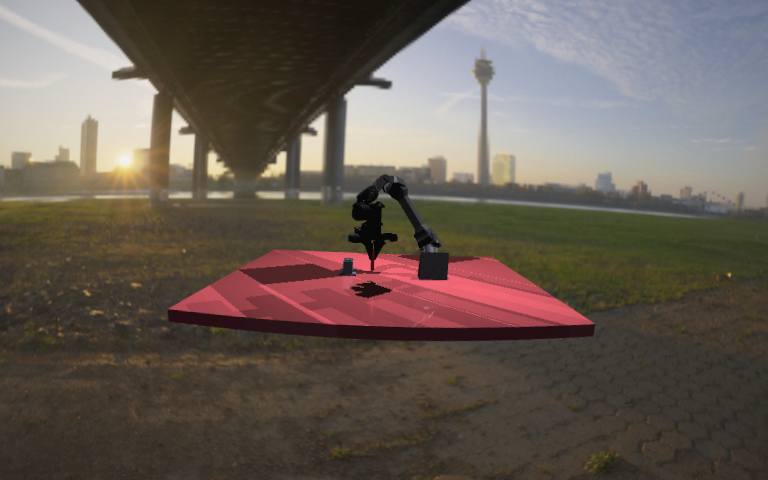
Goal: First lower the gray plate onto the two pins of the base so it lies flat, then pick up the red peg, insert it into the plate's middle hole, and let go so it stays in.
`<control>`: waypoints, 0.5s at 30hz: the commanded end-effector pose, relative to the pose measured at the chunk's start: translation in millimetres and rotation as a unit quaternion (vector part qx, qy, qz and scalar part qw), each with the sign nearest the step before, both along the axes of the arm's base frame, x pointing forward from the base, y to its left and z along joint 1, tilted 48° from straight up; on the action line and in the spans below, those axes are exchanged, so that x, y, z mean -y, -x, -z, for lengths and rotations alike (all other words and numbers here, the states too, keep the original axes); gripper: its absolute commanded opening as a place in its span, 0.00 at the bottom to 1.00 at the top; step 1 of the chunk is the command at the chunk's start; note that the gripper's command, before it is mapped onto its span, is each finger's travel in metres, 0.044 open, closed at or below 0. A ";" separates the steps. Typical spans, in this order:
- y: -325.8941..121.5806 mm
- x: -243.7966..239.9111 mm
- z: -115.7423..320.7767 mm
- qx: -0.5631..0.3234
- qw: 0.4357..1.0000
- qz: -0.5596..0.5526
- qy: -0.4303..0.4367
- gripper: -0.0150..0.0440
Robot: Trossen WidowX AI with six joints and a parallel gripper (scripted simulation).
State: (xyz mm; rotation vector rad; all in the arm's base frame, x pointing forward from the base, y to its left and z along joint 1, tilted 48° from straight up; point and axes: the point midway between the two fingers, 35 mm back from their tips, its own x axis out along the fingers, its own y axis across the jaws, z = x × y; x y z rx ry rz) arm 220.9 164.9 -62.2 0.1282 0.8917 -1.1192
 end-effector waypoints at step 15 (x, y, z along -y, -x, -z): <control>-11.4 -9.6 -22.5 0.000 1.000 0.004 -0.006 0.25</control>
